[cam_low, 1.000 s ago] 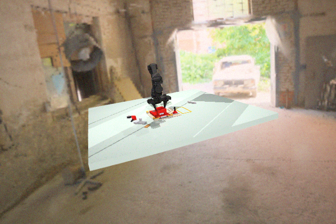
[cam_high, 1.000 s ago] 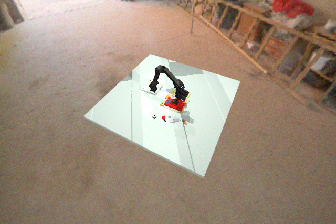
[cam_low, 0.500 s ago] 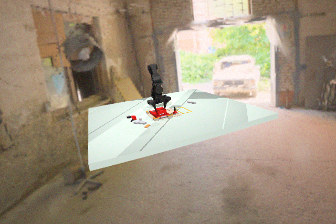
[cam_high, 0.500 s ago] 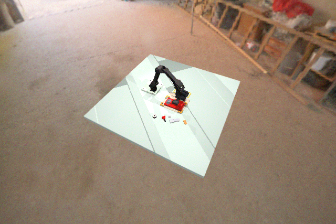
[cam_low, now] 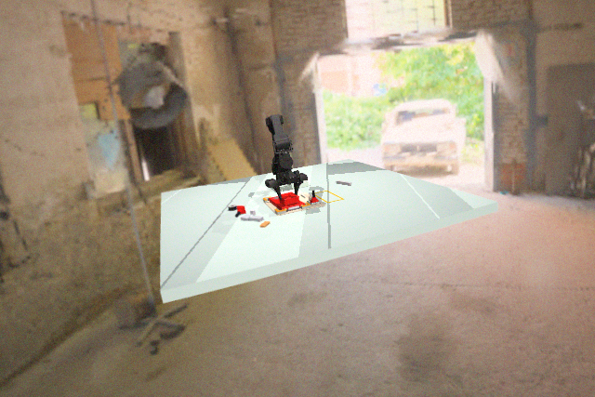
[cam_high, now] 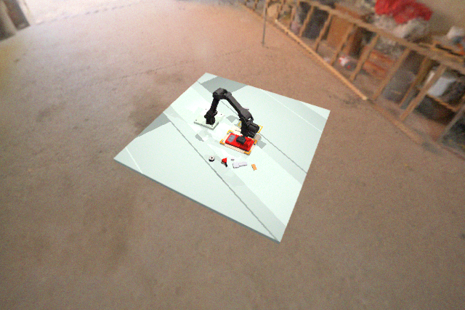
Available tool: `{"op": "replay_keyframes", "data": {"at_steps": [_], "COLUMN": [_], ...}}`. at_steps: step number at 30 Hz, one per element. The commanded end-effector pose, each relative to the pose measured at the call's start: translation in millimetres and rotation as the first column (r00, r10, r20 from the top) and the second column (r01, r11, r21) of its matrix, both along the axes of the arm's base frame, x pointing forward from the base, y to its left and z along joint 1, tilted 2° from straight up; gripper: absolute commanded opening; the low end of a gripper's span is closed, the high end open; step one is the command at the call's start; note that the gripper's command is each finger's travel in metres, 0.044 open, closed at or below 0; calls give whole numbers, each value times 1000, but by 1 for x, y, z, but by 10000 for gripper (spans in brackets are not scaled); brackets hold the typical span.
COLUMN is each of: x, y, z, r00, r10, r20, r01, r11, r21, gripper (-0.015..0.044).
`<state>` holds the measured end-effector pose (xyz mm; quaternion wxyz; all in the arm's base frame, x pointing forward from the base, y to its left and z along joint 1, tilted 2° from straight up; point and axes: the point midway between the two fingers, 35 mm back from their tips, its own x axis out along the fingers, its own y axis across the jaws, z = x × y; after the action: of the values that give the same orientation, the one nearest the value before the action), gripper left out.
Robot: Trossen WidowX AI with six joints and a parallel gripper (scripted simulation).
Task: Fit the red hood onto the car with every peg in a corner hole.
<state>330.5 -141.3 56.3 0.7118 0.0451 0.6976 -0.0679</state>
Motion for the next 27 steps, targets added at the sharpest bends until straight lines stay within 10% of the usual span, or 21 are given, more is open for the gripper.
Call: {"op": "replay_keyframes", "data": {"at_steps": [1, 13, 27], "x": [0, 0, 0], "y": [0, 0, 0], "z": [-3, -3, -4], "r00": [1000, 1000, 1000], "r10": [3, 1, 0], "r20": [-5, -1, -1], "r01": [-3, -1, 0], "r11": [1000, 1000, 1000], "r21": [-1, 0, 0], "gripper": [0, 0, 368]}}
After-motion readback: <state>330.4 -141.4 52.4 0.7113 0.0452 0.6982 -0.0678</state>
